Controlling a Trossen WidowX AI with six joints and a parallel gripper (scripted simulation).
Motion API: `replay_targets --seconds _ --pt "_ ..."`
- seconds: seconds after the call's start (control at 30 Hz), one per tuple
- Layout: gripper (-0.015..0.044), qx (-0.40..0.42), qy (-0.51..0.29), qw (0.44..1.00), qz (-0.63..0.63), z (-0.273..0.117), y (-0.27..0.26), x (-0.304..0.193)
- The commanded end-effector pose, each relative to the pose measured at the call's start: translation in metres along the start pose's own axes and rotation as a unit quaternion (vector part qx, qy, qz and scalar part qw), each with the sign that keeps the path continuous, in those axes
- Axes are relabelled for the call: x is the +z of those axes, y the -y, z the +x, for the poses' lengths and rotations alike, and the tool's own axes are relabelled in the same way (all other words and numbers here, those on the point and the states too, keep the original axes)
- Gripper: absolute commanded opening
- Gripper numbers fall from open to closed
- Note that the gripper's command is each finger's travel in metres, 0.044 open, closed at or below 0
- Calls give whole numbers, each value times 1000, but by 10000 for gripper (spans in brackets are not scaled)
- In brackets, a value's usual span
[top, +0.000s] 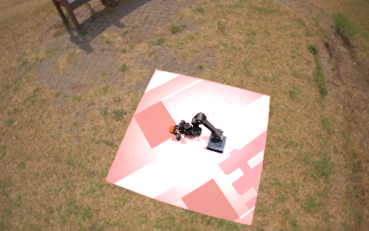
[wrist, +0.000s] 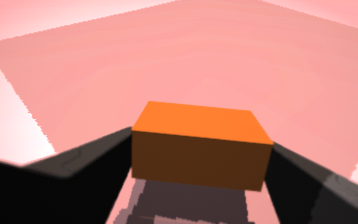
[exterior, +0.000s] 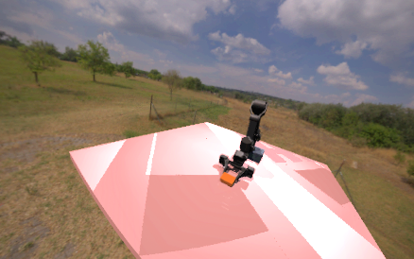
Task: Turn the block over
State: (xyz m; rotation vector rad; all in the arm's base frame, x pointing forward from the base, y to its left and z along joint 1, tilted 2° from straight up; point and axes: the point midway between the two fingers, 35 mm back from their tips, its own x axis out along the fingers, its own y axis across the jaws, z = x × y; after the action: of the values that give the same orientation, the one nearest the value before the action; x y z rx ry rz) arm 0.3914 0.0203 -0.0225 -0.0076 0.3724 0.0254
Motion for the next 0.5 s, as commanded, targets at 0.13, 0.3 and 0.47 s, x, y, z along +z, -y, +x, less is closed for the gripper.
replay_targets --seconds 0.13,0.3,0.47 --pt "0 -2 -3 1000 -2 -1 1 -3" --pt "131 -2 -3 1000 -2 -1 1 -3" --pt "263 -2 -3 1000 -2 -1 1 -3"
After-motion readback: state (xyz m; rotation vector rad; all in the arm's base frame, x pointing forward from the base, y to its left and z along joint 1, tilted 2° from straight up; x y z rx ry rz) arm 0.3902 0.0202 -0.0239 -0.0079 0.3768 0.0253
